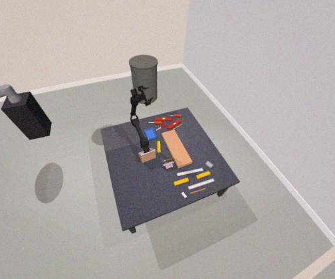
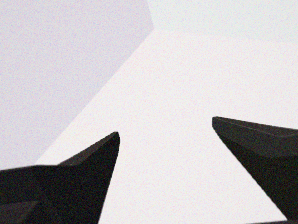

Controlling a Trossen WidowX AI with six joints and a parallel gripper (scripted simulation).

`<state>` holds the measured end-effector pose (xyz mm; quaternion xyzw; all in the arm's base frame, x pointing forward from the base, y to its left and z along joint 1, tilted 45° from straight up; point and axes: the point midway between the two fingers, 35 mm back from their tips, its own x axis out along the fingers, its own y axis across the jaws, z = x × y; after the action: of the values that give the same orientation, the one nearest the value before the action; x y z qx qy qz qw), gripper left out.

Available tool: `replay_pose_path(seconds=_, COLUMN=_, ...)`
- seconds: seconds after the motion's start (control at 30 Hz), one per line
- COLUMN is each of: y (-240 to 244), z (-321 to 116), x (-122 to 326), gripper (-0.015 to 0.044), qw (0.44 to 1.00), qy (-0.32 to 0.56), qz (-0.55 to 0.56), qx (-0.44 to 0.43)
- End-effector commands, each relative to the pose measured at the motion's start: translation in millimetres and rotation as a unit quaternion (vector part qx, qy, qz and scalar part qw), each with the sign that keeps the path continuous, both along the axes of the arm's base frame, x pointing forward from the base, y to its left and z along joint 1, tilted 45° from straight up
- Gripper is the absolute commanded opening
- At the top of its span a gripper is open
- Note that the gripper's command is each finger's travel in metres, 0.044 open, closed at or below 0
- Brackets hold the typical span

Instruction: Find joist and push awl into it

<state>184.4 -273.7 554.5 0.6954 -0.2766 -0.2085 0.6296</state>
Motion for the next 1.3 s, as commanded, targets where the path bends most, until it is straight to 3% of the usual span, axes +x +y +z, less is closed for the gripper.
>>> replay_pose_path(seconds=0.0, y=-32, z=-40, x=21, gripper=0.0440, qw=0.995, qy=0.093, qz=0.008, qx=-0.025)
replay_pose_path(seconds=0.37, y=-98, z=-184, x=74, gripper=0.0440, qw=0.919, qy=0.364, qz=0.103, qx=-0.116)
replay_pose_path(seconds=0.67, y=-112, z=-311, x=105, gripper=0.0440, qw=0.780, qy=0.526, qz=0.254, qx=-0.226)
replay_pose_path(seconds=0.97, y=-98, z=-417, x=118, gripper=0.0440, qw=0.618, qy=0.582, qz=0.409, qx=-0.335)
replay_pose_path(seconds=1.27, y=-62, z=-518, x=118, gripper=0.0440, qw=0.434, qy=0.544, qz=0.562, qx=-0.448)
